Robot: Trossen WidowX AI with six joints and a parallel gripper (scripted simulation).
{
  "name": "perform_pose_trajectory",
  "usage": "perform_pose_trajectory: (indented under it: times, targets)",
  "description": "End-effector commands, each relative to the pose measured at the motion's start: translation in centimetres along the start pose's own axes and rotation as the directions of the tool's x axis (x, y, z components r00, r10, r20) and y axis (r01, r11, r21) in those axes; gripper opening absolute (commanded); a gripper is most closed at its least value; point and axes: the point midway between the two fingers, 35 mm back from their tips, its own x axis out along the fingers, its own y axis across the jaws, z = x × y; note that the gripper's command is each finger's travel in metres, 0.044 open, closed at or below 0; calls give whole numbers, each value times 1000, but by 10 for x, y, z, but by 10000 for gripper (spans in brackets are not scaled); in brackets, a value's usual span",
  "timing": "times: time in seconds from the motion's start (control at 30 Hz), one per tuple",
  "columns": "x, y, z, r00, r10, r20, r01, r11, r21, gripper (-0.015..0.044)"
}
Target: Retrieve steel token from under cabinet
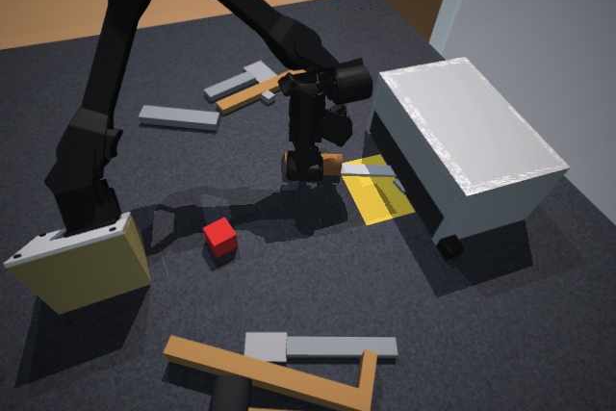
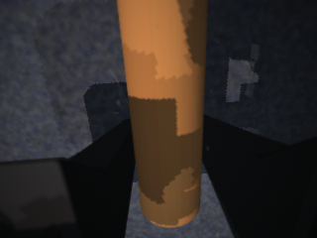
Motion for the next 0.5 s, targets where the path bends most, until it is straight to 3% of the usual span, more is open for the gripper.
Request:
perform_pose_trajectory:
  times: [0.0,0.47]
  targets:
    - [1,-5,0,1000,-11,1,11,1000,6,0]
    - [1,-3,-9,1000,-11,0,11,1000,7,0]
